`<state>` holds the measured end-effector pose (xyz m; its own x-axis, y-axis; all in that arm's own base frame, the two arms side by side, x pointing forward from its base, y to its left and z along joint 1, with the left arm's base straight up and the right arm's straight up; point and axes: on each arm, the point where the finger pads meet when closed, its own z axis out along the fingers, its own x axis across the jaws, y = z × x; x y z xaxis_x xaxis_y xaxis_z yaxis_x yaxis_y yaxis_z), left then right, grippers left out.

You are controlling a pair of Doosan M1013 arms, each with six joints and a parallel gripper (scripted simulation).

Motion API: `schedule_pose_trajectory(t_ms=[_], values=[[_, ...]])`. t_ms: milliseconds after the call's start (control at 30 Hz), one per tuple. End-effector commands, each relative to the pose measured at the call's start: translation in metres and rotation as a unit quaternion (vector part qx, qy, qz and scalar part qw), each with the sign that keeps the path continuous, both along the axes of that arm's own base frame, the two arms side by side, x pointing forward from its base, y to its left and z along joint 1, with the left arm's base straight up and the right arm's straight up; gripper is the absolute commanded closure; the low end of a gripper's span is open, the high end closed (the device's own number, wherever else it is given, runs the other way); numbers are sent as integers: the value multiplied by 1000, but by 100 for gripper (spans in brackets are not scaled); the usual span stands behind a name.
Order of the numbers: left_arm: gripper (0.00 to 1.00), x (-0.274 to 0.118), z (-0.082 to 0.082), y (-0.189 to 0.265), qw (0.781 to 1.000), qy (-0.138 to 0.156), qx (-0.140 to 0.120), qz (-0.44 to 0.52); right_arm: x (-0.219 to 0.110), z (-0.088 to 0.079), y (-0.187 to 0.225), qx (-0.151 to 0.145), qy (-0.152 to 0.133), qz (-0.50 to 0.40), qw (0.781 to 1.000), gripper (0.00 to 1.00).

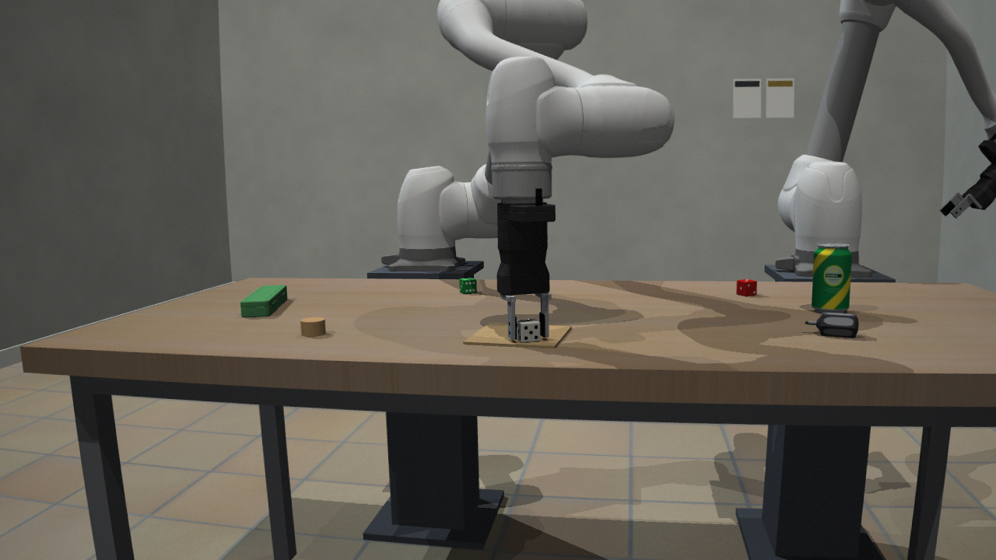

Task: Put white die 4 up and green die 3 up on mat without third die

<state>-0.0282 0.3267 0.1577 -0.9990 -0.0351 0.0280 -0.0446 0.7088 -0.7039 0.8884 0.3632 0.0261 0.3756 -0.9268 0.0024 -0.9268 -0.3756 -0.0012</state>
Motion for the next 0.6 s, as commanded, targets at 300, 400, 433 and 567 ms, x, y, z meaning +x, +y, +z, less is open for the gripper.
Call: schedule_pose_trajectory(t_ms=[300, 400, 433, 567], values=[[0, -4, 1, -4, 1000, 5, -2, 0, -1, 26, -1, 1, 1, 2, 1000, 13], [0, -4, 1, -4, 1000, 5, -2, 0, -1, 42, -1, 1, 1, 2, 1000, 13], [0, -4, 1, -4, 1000, 5, -2, 0, -1, 48, -1, 1, 1, 2, 1000, 13], [0, -4, 1, -4, 1000, 5, -2, 0, -1, 69, -1, 1, 1, 2, 1000, 13]])
